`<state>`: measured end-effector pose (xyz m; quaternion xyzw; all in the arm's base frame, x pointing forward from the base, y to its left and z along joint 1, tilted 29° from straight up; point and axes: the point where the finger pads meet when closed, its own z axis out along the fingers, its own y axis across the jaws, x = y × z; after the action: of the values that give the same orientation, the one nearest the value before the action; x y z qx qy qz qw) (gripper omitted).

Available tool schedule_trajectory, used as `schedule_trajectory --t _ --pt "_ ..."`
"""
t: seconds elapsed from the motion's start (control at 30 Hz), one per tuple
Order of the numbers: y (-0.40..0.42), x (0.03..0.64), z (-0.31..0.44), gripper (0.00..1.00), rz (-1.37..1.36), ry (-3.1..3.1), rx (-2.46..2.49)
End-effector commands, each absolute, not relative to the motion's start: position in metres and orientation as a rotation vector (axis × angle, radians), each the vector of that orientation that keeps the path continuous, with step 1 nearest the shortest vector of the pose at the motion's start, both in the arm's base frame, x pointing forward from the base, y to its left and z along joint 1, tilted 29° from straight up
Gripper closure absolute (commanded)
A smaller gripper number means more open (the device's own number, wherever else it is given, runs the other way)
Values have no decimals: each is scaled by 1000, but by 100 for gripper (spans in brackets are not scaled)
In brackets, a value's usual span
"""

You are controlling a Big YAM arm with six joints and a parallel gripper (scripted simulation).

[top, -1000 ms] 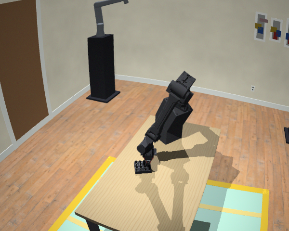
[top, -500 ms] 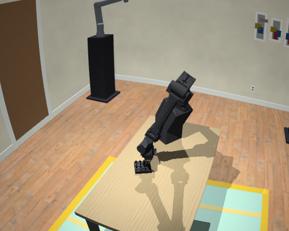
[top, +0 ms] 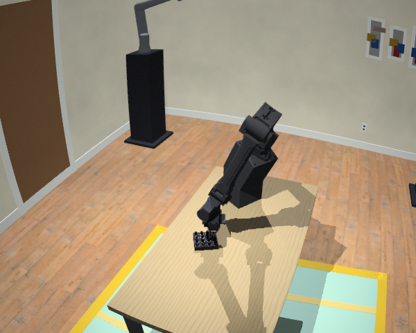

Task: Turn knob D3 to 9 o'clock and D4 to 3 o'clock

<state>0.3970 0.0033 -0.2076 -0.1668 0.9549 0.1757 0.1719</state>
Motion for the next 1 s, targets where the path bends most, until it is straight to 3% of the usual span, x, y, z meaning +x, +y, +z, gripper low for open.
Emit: schedule_trajectory --t 0.0,0.6,0.97 --pt "3 402 -207 92 495 2703 -464" --pt "3 402 -207 92 485 2689 -512" --pt "4 402 -207 92 421 2580 -825"
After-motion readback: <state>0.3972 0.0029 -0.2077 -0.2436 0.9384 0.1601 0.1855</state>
